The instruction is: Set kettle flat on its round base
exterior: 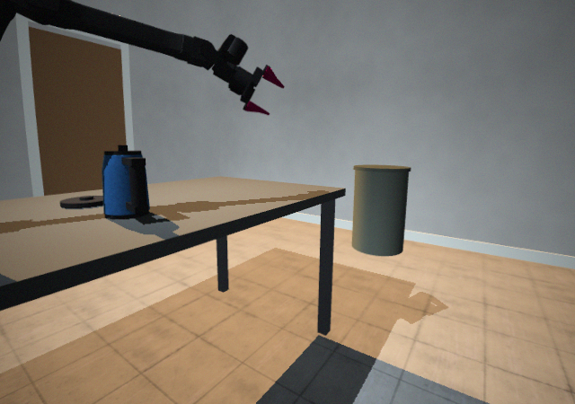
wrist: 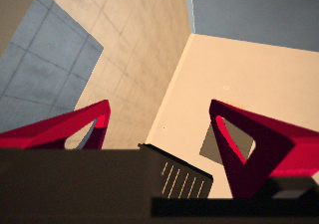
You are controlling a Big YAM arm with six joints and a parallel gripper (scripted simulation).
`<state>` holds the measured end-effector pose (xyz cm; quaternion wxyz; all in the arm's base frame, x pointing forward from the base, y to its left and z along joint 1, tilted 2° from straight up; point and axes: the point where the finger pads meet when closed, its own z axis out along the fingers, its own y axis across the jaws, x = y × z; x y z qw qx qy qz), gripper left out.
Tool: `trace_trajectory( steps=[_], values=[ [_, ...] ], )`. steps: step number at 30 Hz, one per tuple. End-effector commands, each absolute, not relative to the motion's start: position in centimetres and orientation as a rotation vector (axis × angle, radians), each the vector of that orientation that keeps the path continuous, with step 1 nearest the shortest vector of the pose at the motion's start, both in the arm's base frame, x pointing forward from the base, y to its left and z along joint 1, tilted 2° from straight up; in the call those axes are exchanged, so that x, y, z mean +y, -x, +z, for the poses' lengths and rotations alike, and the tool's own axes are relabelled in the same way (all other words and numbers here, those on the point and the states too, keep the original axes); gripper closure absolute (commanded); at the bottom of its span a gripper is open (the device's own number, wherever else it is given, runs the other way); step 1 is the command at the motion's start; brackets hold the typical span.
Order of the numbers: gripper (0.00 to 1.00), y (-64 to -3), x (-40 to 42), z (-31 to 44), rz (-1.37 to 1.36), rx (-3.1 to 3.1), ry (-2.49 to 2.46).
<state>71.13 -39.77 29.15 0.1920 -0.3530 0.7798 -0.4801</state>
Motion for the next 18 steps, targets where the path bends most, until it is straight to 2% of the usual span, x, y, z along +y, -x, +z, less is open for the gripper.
trace_trajectory(
  steps=[1, 17, 18],
  values=[
    [0.00, -71.1, -39.8, 30.3, -1.360, 2.175, 0.980],
    [0.00, -71.1, -39.8, 30.3, -1.360, 2.175, 0.980],
    [0.26, -71.4, -39.9, 33.4, -1.394, 2.129, 0.938]
  ],
)
